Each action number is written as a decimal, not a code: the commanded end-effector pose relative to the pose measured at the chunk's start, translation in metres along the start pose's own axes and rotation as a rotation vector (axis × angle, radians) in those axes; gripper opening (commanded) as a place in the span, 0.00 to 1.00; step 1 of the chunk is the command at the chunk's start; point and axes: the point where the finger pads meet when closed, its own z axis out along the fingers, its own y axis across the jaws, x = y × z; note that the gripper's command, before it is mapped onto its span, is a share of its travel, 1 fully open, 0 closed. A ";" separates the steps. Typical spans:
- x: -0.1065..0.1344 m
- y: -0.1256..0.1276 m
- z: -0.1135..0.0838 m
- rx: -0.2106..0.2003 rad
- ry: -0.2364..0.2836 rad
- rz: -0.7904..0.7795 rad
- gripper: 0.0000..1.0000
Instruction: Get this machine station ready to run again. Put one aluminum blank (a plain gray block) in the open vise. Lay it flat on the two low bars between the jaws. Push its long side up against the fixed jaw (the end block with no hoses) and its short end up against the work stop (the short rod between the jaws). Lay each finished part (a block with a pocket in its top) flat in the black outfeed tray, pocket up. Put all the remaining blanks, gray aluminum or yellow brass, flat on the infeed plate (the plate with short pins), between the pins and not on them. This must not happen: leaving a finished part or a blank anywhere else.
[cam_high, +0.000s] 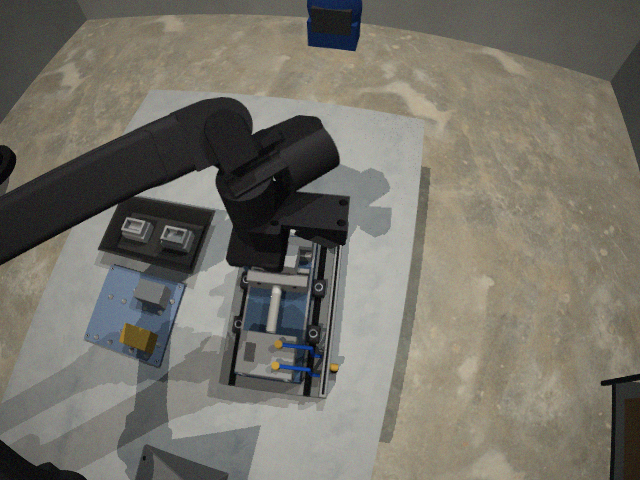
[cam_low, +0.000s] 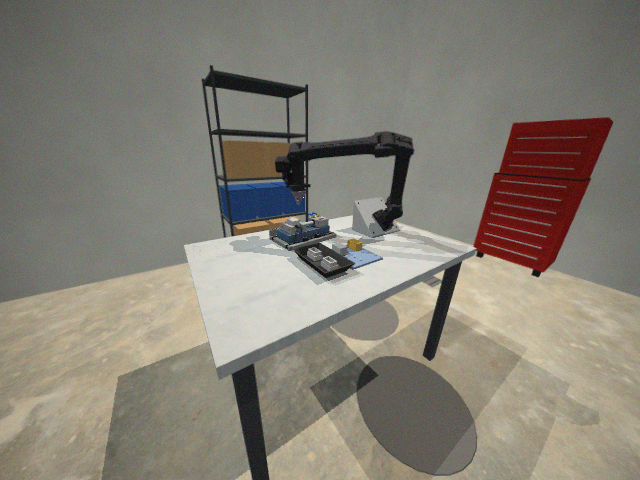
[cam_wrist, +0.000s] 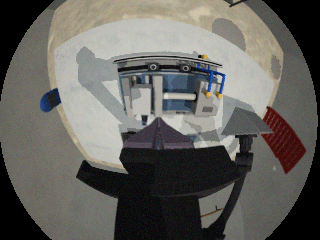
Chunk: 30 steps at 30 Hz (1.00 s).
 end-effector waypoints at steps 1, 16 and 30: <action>0.001 0.012 0.004 0.004 -0.011 -0.031 0.00; 0.001 0.013 0.006 0.008 -0.009 -0.030 0.00; 0.001 0.009 0.013 0.013 -0.004 -0.019 0.00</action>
